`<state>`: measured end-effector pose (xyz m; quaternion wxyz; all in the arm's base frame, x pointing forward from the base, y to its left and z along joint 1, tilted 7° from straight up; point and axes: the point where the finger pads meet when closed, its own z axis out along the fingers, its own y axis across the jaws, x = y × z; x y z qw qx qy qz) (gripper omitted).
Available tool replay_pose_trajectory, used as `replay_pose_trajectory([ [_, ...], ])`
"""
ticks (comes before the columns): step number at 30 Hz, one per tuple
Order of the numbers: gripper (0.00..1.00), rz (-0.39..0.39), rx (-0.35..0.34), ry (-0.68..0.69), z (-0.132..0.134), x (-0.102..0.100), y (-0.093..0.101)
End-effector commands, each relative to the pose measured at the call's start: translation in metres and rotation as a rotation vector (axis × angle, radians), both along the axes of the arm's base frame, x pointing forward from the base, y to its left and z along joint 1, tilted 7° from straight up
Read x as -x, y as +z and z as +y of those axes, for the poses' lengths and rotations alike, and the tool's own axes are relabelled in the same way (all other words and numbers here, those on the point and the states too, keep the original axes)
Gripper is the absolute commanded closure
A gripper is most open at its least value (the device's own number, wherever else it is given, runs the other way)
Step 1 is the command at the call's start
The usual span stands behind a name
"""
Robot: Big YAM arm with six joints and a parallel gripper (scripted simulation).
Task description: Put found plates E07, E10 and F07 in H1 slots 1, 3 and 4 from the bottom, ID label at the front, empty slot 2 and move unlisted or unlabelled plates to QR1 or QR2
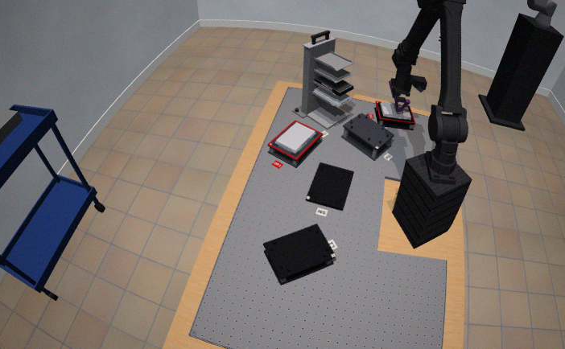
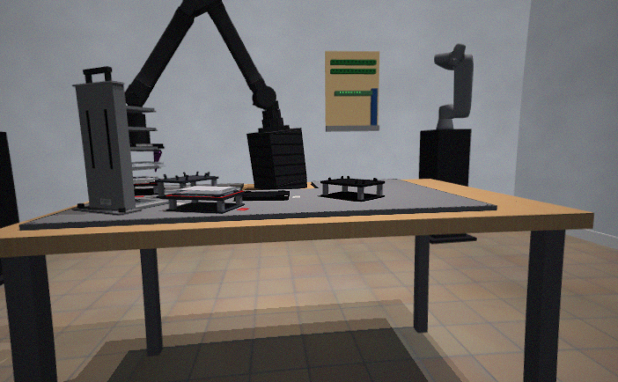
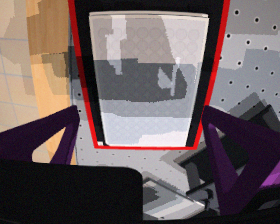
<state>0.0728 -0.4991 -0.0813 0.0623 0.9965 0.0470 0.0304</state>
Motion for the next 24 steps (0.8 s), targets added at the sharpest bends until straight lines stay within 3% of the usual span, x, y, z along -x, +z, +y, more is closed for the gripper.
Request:
replay_pose_trajectory([
  [1, 0.0, 0.003, 0.017, -0.004, -0.004, 0.005, 0.021],
  [11, 0.0, 0.003, 0.02, 0.001, -0.001, 0.007, 0.054],
  [13, 0.0, 0.003, 0.02, 0.001, -0.001, 0.007, 0.054],
  [14, 0.0, 0.008, -0.021, -0.001, 0.006, 0.008, 0.034],
  [17, 0.0, 0.007, -0.017, -0.001, 0.004, 0.008, 0.035],
  [18, 0.0, 0.001, 0.023, -0.002, -0.006, 0.003, 0.049],
  [22, 0.0, 0.004, 0.011, -0.003, 0.006, 0.013, 0.059],
  [24, 0.0, 0.001, 0.033, -0.003, -0.004, 0.012, 0.071],
])
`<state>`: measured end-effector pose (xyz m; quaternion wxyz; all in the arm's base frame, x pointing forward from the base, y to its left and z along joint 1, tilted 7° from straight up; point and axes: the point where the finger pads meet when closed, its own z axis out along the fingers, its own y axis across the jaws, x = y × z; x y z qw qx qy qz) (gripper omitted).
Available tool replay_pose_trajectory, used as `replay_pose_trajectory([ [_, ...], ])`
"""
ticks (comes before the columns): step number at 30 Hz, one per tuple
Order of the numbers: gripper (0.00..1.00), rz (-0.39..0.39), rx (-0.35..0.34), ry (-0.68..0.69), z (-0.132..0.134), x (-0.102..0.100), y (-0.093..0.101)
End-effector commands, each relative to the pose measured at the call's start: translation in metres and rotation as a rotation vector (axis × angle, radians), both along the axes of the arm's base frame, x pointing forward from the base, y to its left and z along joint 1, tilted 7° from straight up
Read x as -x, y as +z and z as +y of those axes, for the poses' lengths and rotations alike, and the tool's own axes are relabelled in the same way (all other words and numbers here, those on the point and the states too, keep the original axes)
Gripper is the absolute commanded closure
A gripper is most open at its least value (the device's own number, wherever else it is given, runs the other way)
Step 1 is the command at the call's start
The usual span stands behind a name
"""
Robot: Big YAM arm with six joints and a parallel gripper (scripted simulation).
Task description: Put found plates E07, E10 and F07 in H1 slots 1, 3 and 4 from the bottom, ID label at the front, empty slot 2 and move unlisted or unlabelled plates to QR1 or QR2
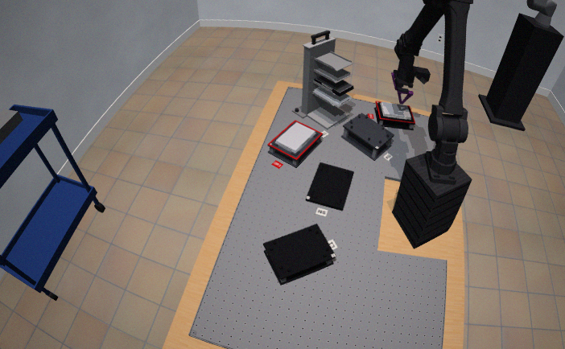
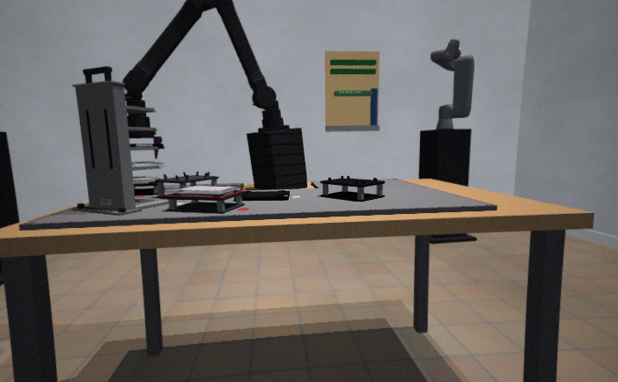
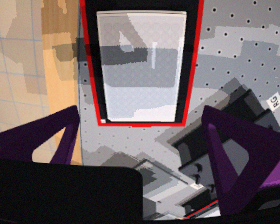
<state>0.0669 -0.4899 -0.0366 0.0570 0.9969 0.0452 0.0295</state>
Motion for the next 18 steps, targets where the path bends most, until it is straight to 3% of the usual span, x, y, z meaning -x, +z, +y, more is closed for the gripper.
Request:
replay_pose_trajectory([
  [1, 0.0, -0.001, 0.049, 0.007, -0.015, 0.003, 0.031],
  [6, 0.0, -0.003, 0.065, 0.011, -0.022, 0.0, 0.045],
  [7, 0.0, 0.001, 0.025, 0.01, -0.016, 0.001, 0.028],
  [9, 0.0, 0.004, -0.001, 0.008, -0.001, 0.004, 0.025],
  [10, 0.0, -0.001, 0.04, 0.006, -0.008, 0.004, 0.047],
  [18, 0.0, -0.004, 0.069, 0.004, -0.018, 0.006, 0.078],
])
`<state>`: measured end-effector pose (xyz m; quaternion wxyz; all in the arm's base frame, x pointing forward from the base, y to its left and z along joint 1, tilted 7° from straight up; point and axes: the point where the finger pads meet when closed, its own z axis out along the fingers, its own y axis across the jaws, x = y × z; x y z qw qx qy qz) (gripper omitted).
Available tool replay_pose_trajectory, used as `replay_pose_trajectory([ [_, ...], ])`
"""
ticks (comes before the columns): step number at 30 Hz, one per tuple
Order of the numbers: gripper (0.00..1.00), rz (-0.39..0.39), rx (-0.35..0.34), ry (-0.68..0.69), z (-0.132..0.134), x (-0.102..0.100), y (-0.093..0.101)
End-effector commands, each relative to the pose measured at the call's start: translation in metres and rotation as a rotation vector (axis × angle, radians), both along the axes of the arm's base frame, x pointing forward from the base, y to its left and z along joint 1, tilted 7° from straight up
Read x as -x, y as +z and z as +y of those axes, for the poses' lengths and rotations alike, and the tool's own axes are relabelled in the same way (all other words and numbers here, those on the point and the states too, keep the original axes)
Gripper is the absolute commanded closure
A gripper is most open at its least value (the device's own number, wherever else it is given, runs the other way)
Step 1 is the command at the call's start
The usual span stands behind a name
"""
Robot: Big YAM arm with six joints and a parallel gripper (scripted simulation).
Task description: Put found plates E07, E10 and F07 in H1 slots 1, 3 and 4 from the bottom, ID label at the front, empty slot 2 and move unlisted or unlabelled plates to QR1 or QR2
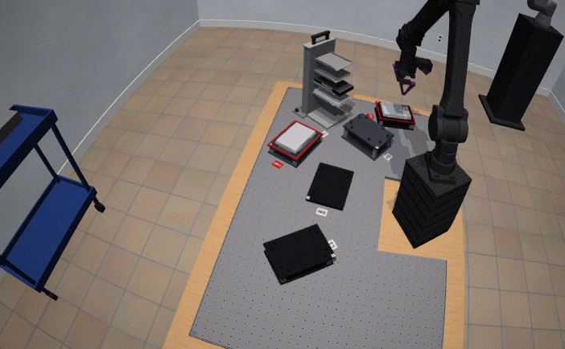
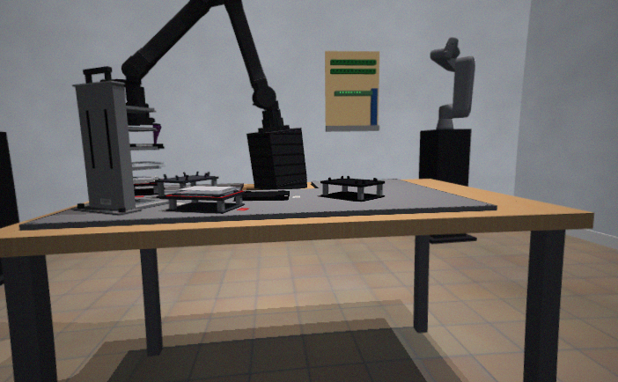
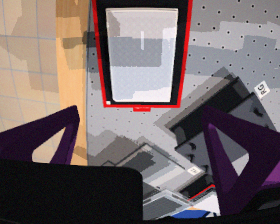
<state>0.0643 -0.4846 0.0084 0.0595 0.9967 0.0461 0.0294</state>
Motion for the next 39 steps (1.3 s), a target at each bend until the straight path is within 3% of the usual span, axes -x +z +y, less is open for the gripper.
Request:
replay_pose_trajectory([
  [1, 0.0, -0.004, 0.064, 0.003, -0.023, 0.003, 0.036],
  [5, 0.0, -0.002, 0.05, 0.003, -0.021, 0.003, 0.035],
  [6, 0.0, 0.005, -0.024, 0.0, 0.004, 0.006, 0.008],
  [8, 0.0, -0.001, 0.038, 0.0, -0.009, 0.006, 0.04],
  [10, 0.0, -0.004, 0.066, 0.001, -0.021, 0.005, 0.056],
  [14, 0.0, -0.004, 0.067, 0.004, -0.019, 0.005, 0.067],
  [17, 0.0, -0.002, 0.039, 0.001, -0.016, 0.007, 0.062],
  [20, 0.0, -0.005, 0.068, 0.002, -0.017, 0.006, 0.084],
  [22, 0.0, -0.005, 0.068, 0.002, -0.017, 0.006, 0.084],
  [23, 0.0, -0.001, 0.028, 0.005, -0.014, 0.005, 0.067],
  [25, 0.0, -0.004, 0.066, 0.004, -0.015, 0.006, 0.091],
  [30, 0.0, -0.005, 0.07, 0.002, -0.014, 0.008, 0.106],
  [31, 0.0, 0.009, 0.04, 0.042, 0.008, -0.001, 0.086],
  [39, 0.0, 0.038, 0.115, 0.163, 0.022, -0.013, 0.085],
])
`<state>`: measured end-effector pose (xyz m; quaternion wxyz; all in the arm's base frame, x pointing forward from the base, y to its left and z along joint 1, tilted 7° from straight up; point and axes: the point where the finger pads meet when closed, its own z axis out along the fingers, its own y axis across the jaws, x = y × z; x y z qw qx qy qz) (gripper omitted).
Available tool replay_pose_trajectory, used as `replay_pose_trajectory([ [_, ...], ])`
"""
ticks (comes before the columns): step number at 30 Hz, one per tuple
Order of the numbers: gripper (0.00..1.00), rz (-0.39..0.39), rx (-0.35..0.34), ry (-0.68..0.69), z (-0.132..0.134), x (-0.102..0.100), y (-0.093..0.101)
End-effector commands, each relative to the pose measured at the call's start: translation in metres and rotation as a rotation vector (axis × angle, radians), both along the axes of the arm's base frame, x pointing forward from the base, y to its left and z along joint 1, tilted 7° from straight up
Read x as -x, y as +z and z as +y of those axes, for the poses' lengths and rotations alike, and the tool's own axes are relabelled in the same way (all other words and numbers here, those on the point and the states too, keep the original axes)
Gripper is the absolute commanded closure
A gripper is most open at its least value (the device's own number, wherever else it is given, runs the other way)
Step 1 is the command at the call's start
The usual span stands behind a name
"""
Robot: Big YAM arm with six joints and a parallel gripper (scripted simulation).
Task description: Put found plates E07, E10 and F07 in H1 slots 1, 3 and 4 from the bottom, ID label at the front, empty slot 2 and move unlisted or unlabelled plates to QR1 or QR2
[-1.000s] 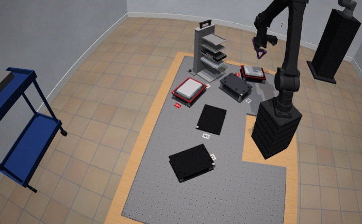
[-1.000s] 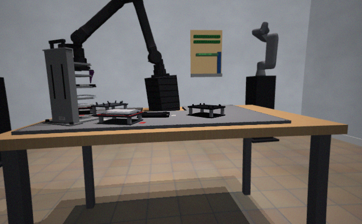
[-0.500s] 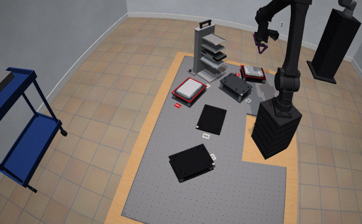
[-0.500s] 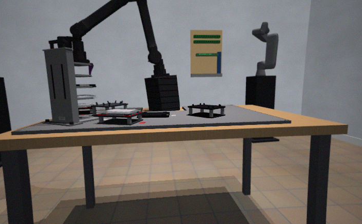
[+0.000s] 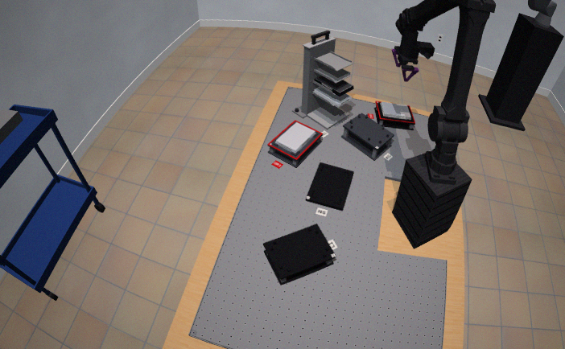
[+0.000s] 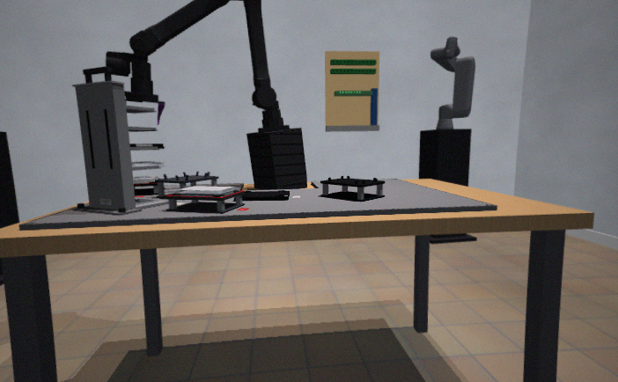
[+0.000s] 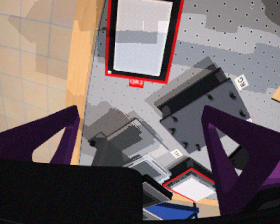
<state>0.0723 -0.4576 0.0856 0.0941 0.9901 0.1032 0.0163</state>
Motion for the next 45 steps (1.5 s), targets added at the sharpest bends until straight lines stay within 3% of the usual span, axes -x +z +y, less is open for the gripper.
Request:
replay_pose_trajectory([
  [1, 0.0, 0.019, 0.013, 0.073, 0.0, -0.006, -0.01],
  [2, 0.0, 0.019, 0.061, 0.093, 0.0, -0.008, 0.007],
  [15, 0.0, 0.089, 0.197, 0.353, 0.036, -0.033, 0.004],
  [17, 0.0, 0.089, 0.197, 0.353, 0.036, -0.033, 0.004],
  [18, 0.0, 0.096, 0.179, 0.375, 0.041, -0.034, -0.008],
  [19, 0.0, 0.099, 0.218, 0.394, 0.042, -0.036, 0.003],
  [32, 0.0, 0.168, 0.354, 0.654, 0.078, -0.061, 0.0],
  [35, 0.0, 0.173, 0.349, 0.676, 0.082, -0.062, -0.006],
  [45, 0.0, 0.226, 0.47, 0.873, 0.109, -0.081, -0.002],
])
